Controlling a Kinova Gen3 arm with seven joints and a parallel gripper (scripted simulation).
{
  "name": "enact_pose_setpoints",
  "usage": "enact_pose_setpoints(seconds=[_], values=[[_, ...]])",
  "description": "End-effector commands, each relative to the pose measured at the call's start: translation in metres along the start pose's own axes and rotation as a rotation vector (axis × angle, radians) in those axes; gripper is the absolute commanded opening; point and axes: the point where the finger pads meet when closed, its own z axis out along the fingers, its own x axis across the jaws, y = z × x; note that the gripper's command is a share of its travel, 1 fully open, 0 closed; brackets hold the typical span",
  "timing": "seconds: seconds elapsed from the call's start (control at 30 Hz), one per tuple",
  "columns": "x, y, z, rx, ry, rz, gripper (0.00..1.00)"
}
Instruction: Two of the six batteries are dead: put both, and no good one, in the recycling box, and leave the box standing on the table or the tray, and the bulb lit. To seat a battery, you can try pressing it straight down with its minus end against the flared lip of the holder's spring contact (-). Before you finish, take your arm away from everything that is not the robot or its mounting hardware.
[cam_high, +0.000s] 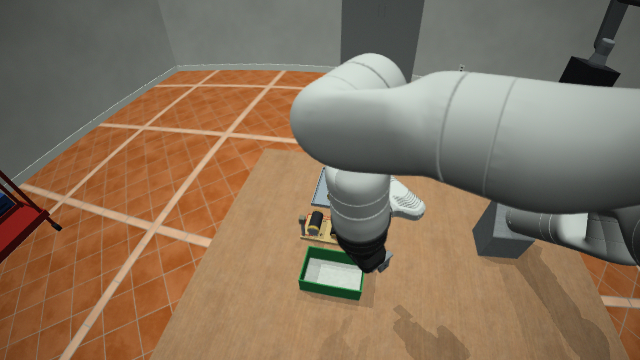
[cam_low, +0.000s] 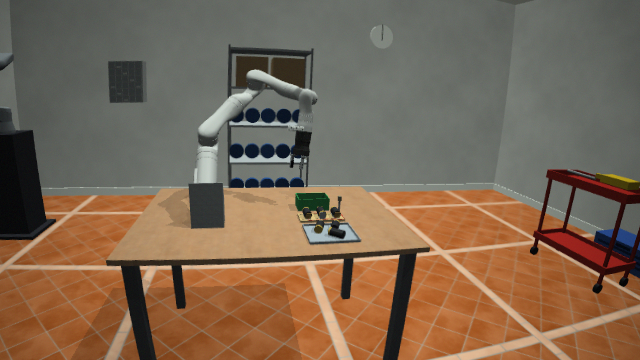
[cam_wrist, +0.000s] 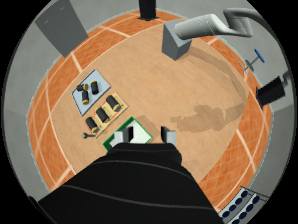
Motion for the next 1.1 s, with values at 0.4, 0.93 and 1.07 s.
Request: enact_pose_setpoints(seconds=[0.4,0.93,1.07], values=[[-0.013,-0.003,0.003,-0.008,0.001,-0.036,1.00],[-0.026,-0.006,0.006,-0.018,0.002,-0.085,1.00],[-0.026,-0.006,0.006,-0.018,0.002,-0.085,1.00]])
